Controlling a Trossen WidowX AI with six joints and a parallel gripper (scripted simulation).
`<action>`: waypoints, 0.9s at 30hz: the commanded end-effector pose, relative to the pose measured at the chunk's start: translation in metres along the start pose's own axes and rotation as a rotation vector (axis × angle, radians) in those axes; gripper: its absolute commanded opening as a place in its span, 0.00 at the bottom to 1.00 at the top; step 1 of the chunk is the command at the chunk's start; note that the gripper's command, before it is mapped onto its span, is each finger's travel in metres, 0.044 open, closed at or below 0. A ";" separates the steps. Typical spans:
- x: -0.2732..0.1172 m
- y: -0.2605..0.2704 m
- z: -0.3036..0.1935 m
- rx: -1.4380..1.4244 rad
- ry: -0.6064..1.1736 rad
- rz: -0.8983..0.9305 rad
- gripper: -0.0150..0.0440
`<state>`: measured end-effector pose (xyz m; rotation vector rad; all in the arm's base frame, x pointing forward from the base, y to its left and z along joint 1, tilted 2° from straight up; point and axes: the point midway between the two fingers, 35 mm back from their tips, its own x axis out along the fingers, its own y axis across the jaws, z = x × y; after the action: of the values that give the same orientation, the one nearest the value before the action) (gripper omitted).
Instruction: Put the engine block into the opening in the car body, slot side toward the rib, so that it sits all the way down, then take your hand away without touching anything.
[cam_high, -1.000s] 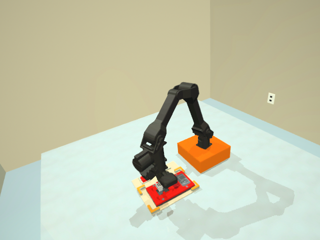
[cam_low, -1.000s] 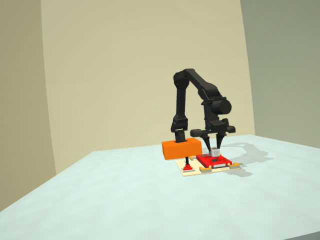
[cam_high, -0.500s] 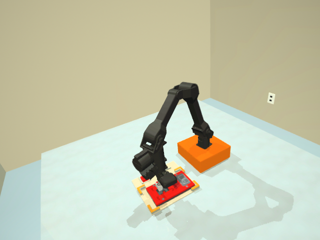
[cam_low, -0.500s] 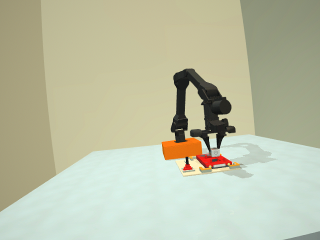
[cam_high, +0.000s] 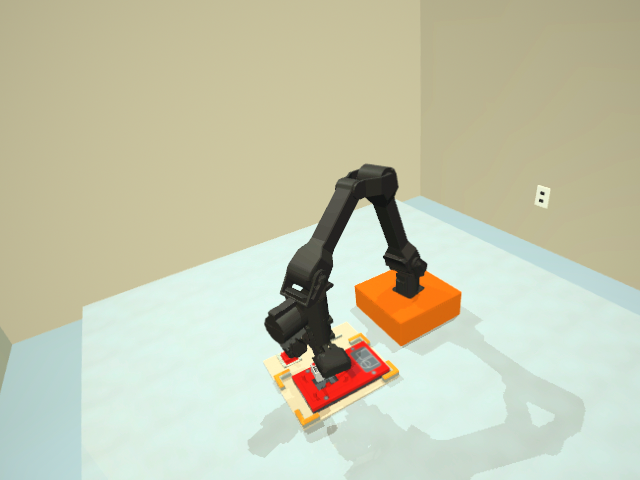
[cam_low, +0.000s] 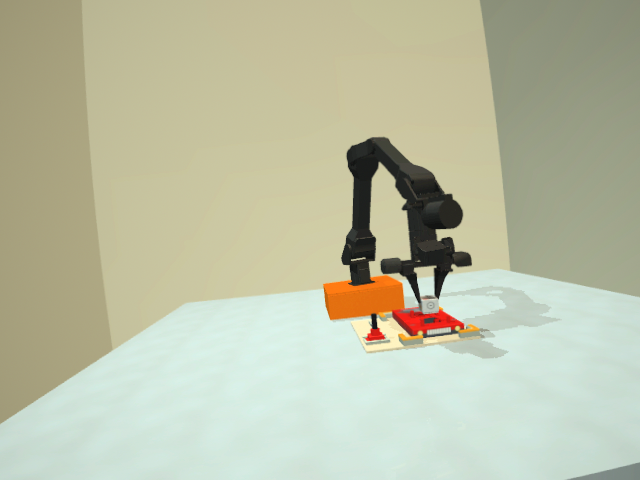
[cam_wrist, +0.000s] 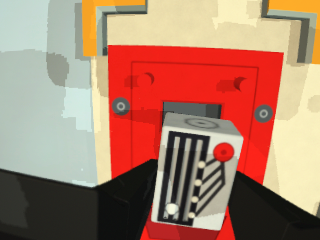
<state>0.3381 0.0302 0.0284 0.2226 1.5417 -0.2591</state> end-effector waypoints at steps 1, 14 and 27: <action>0.000 0.001 0.001 -0.063 -0.002 0.003 0.52; 0.001 0.001 0.001 -0.176 -0.002 0.003 0.52; 0.003 0.001 0.001 -0.050 -0.002 0.003 0.52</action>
<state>0.3391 0.0304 0.0266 0.1930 1.5424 -0.2290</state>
